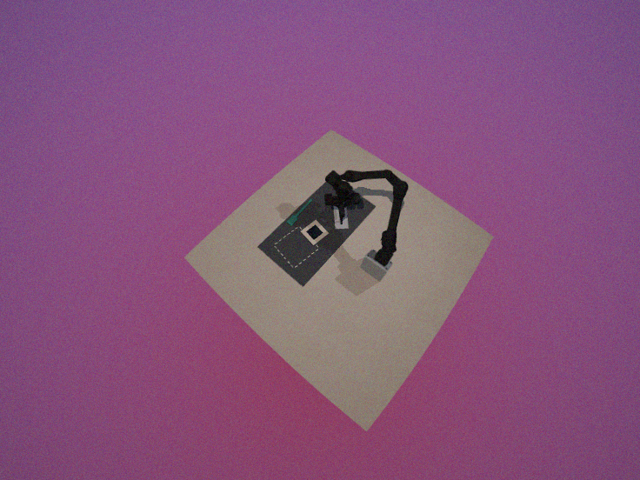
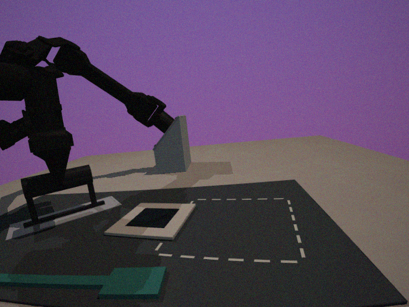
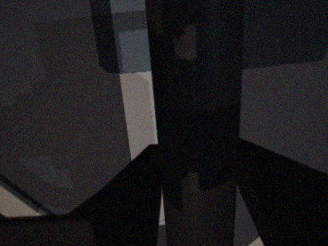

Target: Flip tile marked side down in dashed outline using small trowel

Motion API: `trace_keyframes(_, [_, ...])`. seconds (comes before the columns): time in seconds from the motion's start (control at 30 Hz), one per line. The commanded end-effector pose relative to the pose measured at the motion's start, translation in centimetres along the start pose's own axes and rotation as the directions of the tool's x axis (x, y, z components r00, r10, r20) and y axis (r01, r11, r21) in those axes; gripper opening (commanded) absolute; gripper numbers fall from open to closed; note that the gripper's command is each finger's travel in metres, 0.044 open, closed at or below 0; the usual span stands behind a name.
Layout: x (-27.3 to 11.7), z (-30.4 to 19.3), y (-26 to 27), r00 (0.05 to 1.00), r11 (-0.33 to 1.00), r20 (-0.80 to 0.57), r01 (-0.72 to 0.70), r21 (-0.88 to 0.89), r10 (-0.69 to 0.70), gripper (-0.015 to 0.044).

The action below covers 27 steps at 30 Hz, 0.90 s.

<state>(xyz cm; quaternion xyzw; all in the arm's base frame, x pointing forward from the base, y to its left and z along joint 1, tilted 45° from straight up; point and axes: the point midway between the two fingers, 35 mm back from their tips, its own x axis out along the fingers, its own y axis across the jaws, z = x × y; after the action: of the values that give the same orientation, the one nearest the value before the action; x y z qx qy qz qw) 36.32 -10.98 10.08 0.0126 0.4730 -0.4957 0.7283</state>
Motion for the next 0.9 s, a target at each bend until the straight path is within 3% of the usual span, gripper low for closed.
trace_keyframes(0.0, [0.10, -0.06, 0.05, 1.000, 0.995, -0.002, 0.001, 0.098, -0.001, 0.0130])
trace_keyframes(0.3, [0.10, -0.06, 0.05, 1.000, 0.936, -0.002, 0.002, 0.351, -0.001, 0.0130])
trace_keyframes(0.47, [0.11, -0.06, 0.05, 1.000, 0.929, -0.002, 0.002, 0.369, -0.001, 0.0130])
trace_keyframes(0.63, [0.11, -0.06, 0.05, 1.000, 0.929, -0.002, 0.002, 0.369, -0.001, 0.0261])
trace_keyframes(0.87, [0.11, -0.06, 0.05, 1.000, 0.929, -0.002, 0.002, 0.369, -0.001, 0.0270])
